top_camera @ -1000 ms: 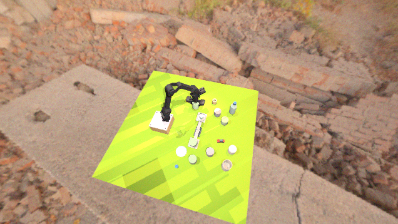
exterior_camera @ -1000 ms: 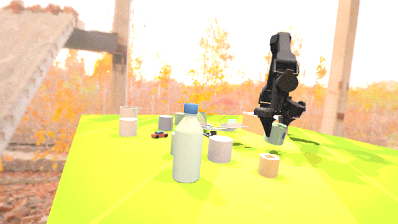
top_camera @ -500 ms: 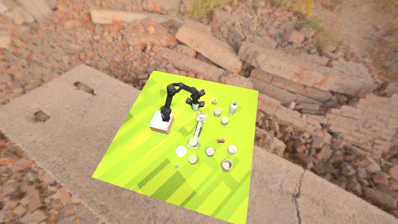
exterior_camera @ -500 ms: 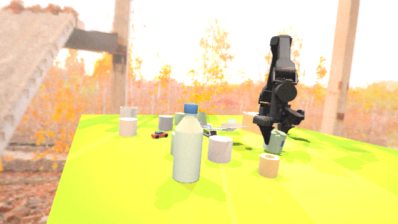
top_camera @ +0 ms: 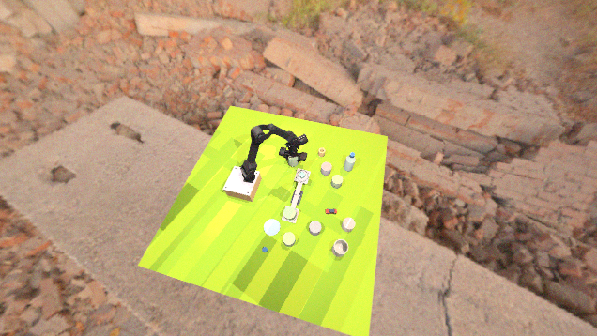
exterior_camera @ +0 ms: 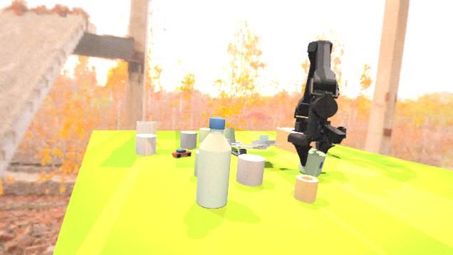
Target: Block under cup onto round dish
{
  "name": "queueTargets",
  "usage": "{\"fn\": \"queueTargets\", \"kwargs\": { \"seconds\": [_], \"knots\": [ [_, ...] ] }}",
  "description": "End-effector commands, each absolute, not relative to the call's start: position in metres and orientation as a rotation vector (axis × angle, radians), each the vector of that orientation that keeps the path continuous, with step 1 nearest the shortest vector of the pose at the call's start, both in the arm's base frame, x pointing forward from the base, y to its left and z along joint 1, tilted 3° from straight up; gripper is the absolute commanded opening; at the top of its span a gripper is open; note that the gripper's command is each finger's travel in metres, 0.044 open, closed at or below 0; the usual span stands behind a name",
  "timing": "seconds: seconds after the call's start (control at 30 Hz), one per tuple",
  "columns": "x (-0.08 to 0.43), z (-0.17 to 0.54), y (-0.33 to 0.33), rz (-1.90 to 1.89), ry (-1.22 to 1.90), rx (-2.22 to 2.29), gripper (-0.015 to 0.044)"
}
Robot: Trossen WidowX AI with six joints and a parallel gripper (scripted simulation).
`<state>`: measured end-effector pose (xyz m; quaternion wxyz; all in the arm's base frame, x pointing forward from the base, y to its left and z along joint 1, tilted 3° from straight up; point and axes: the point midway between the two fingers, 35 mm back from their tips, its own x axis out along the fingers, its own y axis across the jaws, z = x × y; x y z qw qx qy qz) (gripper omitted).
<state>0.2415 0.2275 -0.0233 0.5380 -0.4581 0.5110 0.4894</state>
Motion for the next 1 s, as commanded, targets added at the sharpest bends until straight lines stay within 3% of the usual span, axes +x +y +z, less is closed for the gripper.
{"fn": "queueTargets", "kwargs": {
  "seconds": [0.0,0.13,0.27,0.43,0.67,0.97],
  "knots": [
    [0.242,-0.023,0.228,1.164,1.215,-1.09,0.0341],
    [0.242,-0.014,0.228,1.164,1.215,-1.089,0.044],
    [0.241,0.028,0.225,1.163,1.216,-1.085,0.044],
    [0.241,0.03,0.225,1.163,1.216,-1.085,0.044],
    [0.276,0.045,0.191,1.038,1.274,-0.958,0.026],
    [0.319,0.065,0.128,0.819,1.366,-0.729,0.026]
  ]
}}
